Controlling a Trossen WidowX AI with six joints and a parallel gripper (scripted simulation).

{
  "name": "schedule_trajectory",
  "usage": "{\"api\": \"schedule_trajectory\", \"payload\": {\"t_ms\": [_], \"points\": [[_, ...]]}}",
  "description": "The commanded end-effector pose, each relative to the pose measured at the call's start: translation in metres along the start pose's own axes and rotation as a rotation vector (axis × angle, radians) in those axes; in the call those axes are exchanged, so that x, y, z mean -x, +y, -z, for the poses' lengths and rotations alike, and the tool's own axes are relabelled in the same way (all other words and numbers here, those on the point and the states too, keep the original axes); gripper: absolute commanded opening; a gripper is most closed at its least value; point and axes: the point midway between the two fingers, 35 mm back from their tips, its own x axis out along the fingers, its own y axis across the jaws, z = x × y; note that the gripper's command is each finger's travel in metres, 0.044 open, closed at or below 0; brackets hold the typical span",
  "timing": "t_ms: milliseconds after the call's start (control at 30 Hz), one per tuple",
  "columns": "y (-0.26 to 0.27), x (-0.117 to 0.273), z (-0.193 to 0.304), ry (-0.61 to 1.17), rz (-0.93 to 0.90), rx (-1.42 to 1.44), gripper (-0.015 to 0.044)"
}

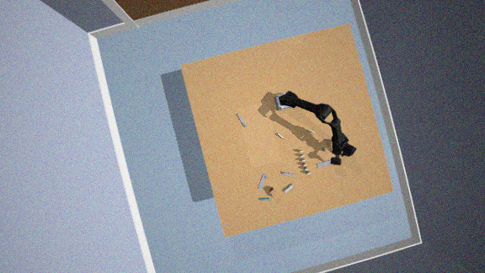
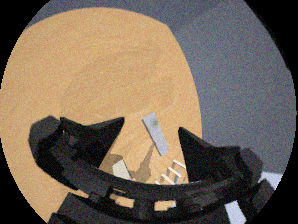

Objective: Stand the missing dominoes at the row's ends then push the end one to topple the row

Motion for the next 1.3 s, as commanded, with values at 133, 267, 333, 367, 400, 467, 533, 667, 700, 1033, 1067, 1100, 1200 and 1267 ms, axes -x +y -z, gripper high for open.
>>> {"api": "schedule_trajectory", "payload": {"t_ms": [133, 267, 333, 367, 400, 467, 533, 667, 700, 1033, 1067, 1100, 1200, 1267], "points": [[-0.027, 0.058, 0.016, 0.180, -0.477, 0.404, 0.0440], [-0.029, 0.079, 0.024, 0.207, -0.591, 0.464, 0.0440], [-0.026, 0.087, 0.032, 0.235, -0.640, 0.475, 0.0440], [-0.026, 0.091, 0.034, 0.244, -0.659, 0.481, 0.0440], [-0.026, 0.095, 0.036, 0.251, -0.678, 0.487, 0.0440], [-0.025, 0.098, 0.038, 0.256, -0.693, 0.491, 0.0440], [-0.025, 0.098, 0.038, 0.256, -0.693, 0.491, 0.0440], [-0.025, 0.098, 0.038, 0.256, -0.693, 0.491, 0.0440], [-0.025, 0.098, 0.038, 0.256, -0.693, 0.491, 0.0440], [-0.023, 0.094, 0.039, 0.256, -0.693, 0.491, 0.0440], [-0.019, 0.088, 0.041, 0.256, -0.693, 0.491, 0.0440], [-0.015, 0.082, 0.044, 0.256, -0.693, 0.491, 0.0440], [-0.001, 0.063, 0.054, 0.256, -0.693, 0.491, 0.0440], [0.007, 0.053, 0.060, 0.256, -0.693, 0.491, 0.0440]]}}
